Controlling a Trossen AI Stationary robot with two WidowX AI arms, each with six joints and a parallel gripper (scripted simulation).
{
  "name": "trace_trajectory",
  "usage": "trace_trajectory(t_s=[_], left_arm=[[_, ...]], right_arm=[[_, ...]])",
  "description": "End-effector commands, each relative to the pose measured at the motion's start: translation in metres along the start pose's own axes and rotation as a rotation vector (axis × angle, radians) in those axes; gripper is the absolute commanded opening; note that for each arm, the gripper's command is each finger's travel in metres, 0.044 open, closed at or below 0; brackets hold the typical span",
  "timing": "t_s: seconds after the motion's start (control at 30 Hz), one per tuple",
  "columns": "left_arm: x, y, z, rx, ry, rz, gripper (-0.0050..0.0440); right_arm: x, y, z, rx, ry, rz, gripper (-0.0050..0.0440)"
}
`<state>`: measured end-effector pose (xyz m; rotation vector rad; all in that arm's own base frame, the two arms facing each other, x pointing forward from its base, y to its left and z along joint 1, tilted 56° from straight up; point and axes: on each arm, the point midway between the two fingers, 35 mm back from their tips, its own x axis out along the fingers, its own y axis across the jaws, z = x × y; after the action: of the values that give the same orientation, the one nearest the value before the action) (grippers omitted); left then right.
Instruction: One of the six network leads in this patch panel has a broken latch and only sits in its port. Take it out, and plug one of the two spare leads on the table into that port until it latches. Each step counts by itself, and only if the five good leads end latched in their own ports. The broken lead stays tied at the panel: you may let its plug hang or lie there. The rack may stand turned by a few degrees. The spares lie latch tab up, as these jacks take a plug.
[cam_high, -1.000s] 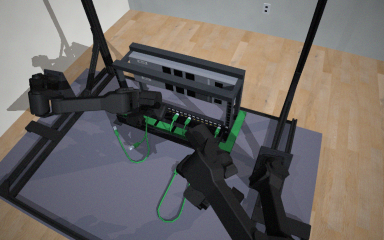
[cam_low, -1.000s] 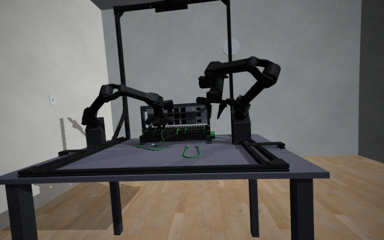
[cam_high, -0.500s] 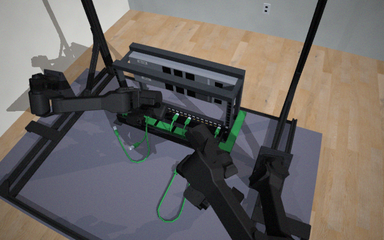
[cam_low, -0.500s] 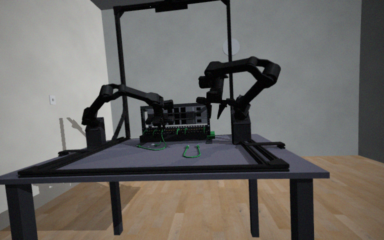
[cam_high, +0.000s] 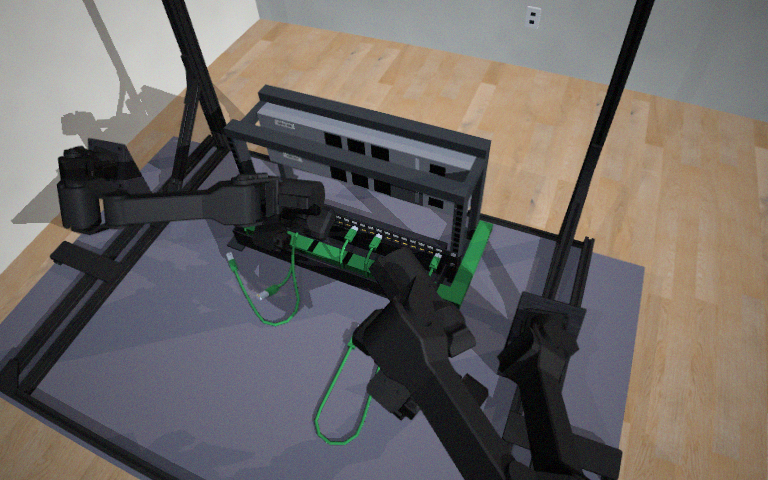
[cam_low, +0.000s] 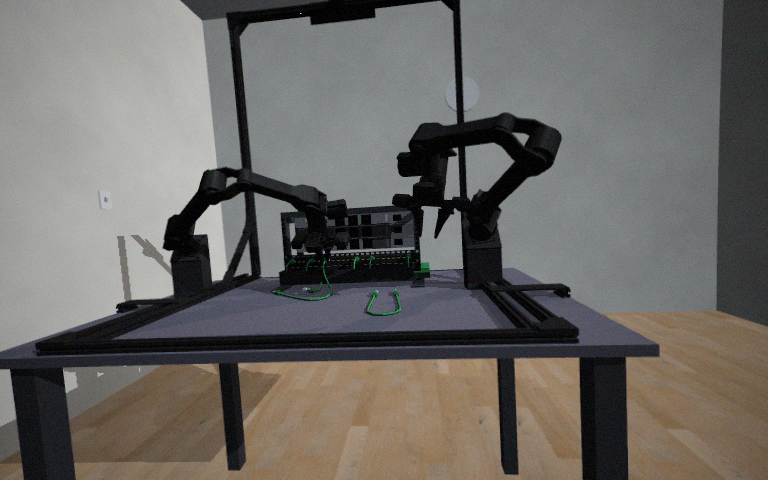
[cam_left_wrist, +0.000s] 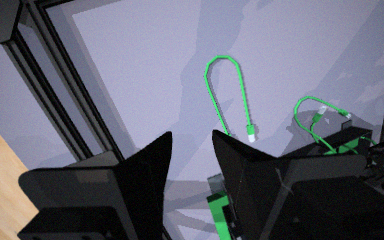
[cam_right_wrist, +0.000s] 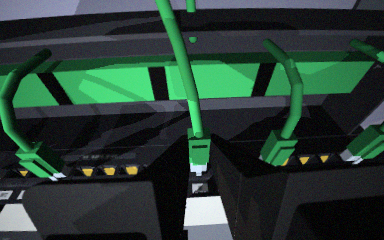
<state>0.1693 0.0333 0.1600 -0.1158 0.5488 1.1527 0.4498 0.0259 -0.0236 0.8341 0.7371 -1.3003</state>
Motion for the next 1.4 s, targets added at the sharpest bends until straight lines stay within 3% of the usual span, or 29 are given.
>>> trace_trajectory(t_s=[0.0, 1.37], left_arm=[[0.0000, 0.0000, 0.0000, 0.000, 0.000, 0.000, 0.0176], [0.0000, 0.0000, 0.0000, 0.000, 0.000, 0.000, 0.0176]], right_arm=[[0.0033, -0.0005, -0.0087, -0.003, 0.010, 0.000, 0.0054], [0.0066, -0.0010, -0.0161, -0.003, 0.010, 0.000, 0.0054]])
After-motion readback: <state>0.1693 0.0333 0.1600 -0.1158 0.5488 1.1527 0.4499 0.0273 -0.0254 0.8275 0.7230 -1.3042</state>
